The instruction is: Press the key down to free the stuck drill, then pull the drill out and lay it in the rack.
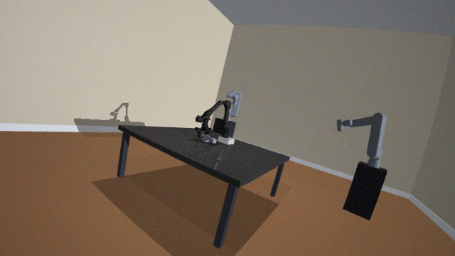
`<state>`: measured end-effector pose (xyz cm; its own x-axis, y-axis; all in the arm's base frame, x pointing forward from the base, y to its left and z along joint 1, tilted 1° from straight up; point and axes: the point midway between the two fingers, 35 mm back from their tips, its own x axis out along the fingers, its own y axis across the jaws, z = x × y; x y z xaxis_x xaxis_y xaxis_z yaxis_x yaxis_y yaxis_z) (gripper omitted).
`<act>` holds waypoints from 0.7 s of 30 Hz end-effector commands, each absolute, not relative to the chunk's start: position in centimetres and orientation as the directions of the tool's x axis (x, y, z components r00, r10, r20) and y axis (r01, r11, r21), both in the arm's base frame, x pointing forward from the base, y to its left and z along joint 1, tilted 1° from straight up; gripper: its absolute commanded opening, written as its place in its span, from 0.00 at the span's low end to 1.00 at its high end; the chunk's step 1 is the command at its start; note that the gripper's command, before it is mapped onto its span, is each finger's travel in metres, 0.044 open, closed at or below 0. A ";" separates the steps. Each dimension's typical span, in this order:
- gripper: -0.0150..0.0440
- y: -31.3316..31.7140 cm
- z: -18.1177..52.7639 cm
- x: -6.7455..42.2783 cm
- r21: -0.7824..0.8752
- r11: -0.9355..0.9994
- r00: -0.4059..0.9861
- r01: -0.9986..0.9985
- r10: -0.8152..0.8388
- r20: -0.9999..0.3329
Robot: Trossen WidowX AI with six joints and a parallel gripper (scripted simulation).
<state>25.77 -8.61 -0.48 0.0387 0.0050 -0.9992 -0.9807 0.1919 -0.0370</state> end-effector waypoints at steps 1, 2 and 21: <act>0.60 -8.6 -0.5 25.8 -0.037 0.192 0.039 -0.981 0.005 -0.999; 0.56 -8.6 -0.5 25.8 -0.037 0.192 0.039 -0.981 0.005 -0.999; 0.25 -8.6 -0.3 25.6 -0.033 0.195 0.034 -0.980 0.006 -0.999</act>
<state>25.72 -8.62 -0.43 0.0377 0.0053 -0.9993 -0.9806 0.1928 -0.0360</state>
